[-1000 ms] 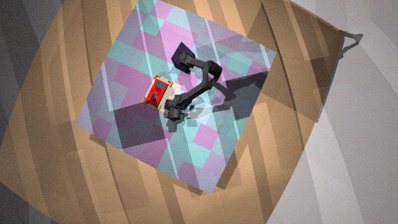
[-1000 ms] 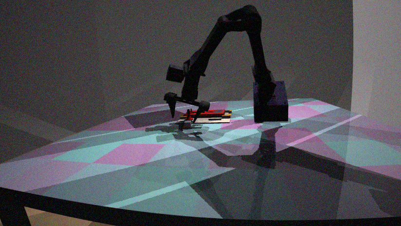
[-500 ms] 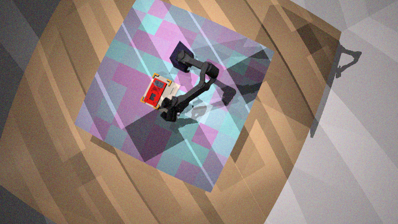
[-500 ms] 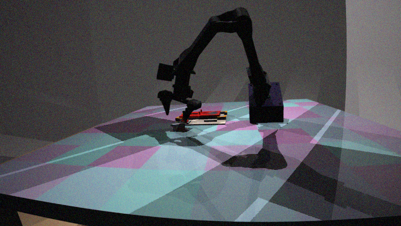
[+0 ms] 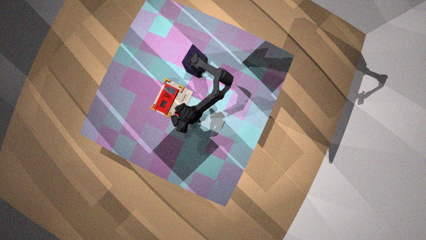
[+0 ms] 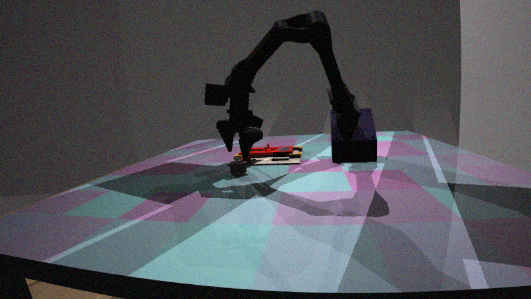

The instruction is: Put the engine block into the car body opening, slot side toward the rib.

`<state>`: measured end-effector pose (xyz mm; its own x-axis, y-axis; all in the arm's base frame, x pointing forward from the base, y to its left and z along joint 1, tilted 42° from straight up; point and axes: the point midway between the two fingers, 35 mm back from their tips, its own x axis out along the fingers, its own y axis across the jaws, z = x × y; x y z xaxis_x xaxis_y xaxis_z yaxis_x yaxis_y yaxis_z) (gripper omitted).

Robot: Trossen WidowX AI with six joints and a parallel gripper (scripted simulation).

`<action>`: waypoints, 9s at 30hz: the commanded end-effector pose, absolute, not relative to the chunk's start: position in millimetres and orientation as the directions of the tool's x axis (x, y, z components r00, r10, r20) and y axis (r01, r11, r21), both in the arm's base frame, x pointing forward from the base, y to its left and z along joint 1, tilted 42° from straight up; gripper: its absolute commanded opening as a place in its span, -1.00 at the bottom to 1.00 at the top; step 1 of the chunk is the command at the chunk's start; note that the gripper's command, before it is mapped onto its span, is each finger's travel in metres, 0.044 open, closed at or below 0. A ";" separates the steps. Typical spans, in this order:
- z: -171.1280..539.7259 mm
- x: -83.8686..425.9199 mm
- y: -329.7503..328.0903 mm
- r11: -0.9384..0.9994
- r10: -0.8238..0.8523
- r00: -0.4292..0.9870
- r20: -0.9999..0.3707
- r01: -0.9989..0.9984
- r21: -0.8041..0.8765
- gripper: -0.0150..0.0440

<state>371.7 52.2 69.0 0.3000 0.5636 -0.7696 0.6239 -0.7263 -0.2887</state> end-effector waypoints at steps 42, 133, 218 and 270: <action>72.5 374.3 74.3 -0.747 0.663 0.149 -0.734 0.075 -0.660 1.00; 117.9 356.9 -18.3 -0.686 0.647 0.161 -0.745 0.550 -0.477 -0.49; -55.5 336.4 -110.2 0.747 0.646 0.160 -0.747 0.069 0.661 -0.22; -58.4 336.2 -110.6 0.743 0.646 0.161 -0.747 0.094 0.663 0.05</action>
<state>336.0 -110.4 -57.6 0.1608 0.6487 -0.7439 0.0924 0.7405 0.6657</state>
